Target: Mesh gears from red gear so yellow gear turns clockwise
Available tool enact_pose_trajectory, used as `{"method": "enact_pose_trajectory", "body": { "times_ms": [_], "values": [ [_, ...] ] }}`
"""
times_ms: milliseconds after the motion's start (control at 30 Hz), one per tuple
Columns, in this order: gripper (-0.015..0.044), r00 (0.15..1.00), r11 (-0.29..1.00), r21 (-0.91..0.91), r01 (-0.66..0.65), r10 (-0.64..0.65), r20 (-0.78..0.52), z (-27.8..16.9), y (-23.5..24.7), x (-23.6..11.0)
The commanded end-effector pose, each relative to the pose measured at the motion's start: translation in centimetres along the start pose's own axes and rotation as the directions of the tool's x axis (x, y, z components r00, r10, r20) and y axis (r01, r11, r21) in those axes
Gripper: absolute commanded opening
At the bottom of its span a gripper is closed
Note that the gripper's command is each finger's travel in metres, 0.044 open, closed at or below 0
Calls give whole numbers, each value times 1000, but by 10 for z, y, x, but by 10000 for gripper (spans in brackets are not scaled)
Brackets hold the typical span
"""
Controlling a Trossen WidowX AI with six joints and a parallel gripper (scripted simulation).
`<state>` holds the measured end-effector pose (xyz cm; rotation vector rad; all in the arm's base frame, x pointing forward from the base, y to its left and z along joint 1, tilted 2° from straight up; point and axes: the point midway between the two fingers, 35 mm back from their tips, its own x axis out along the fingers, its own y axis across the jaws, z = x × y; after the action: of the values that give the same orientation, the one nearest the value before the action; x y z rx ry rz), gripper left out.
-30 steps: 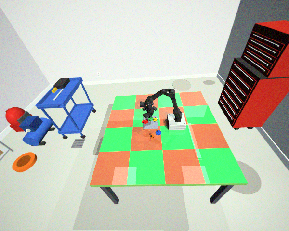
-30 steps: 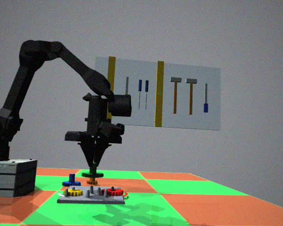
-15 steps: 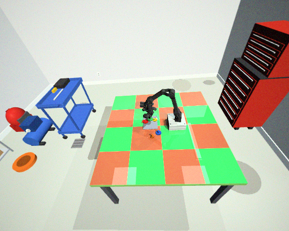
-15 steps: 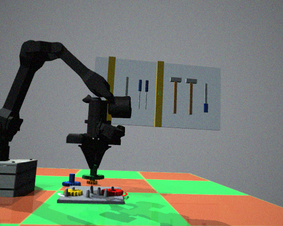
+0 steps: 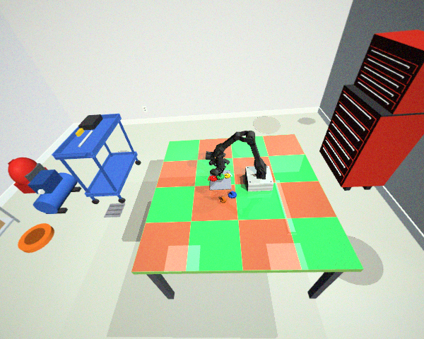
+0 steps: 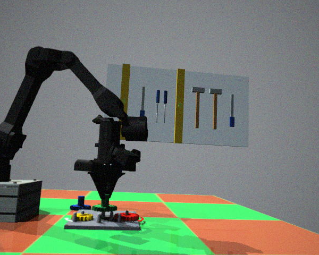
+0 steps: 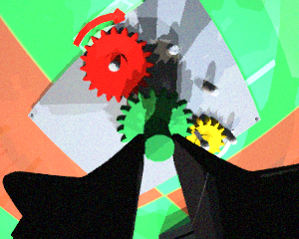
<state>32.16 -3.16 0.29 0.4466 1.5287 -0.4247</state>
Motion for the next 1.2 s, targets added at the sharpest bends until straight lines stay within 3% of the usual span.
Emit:
{"method": "enact_pose_trajectory", "body": {
  "times_ms": [0, 433, 1167],
  "values": [
    [0, 1000, 998, 61, 7, -7, -4, -1, -1, 8],
    [0, 1000, 974, 226, 8, -7, -4, -1, -2, 13],
    [0, 1000, 997, -78, 7, -7, -4, -1, -2, 17]
  ]
}}
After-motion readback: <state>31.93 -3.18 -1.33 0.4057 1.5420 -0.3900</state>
